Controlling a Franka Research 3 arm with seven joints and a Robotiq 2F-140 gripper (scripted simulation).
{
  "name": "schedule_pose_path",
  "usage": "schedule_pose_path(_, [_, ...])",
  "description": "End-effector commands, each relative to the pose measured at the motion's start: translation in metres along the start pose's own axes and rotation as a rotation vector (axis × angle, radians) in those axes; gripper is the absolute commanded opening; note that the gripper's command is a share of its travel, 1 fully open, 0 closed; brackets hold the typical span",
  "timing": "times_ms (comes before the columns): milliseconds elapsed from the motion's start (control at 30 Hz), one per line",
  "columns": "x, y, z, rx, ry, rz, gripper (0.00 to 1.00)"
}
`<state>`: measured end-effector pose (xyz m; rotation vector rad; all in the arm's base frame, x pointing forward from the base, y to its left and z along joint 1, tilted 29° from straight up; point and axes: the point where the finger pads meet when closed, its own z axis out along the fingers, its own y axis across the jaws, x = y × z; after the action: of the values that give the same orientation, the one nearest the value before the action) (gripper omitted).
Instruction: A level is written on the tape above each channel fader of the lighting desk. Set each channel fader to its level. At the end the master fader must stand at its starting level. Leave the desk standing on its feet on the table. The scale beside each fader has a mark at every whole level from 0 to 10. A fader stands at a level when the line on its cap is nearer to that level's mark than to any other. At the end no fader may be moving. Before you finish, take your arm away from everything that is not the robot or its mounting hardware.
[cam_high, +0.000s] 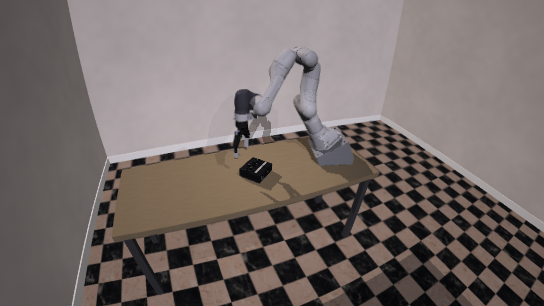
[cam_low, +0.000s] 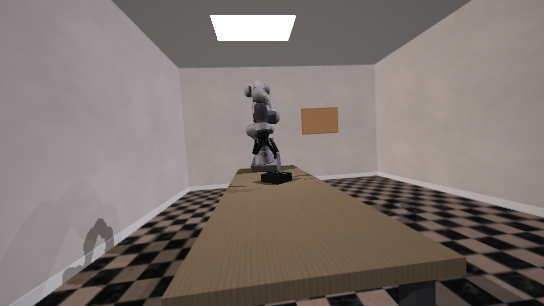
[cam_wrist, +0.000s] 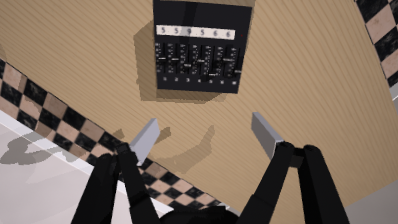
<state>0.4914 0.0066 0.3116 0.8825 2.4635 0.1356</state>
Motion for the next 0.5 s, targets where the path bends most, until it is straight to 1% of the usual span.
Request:
schedule_pose_path(0, [0.016, 0.003, -0.006, 0.006, 0.011, -0.279, 1.0])
schedule_pose_path(133, [0.049, 0.01, -0.022, 0.008, 0.006, -0.436, 1.0])
schedule_pose_path(200, [0.049, 0.01, -0.022, 0.008, 0.006, -0.436, 1.0])
schedule_pose_path(233, [0.057, 0.01, -0.026, 0.008, 0.001, -0.543, 1.0])
schedule_pose_path(367, [0.085, 0.01, -0.04, 0.009, -0.01, -0.697, 1.0])
schedule_pose_path(467, [0.097, 0.009, -0.046, 0.008, -0.021, -0.818, 1.0])
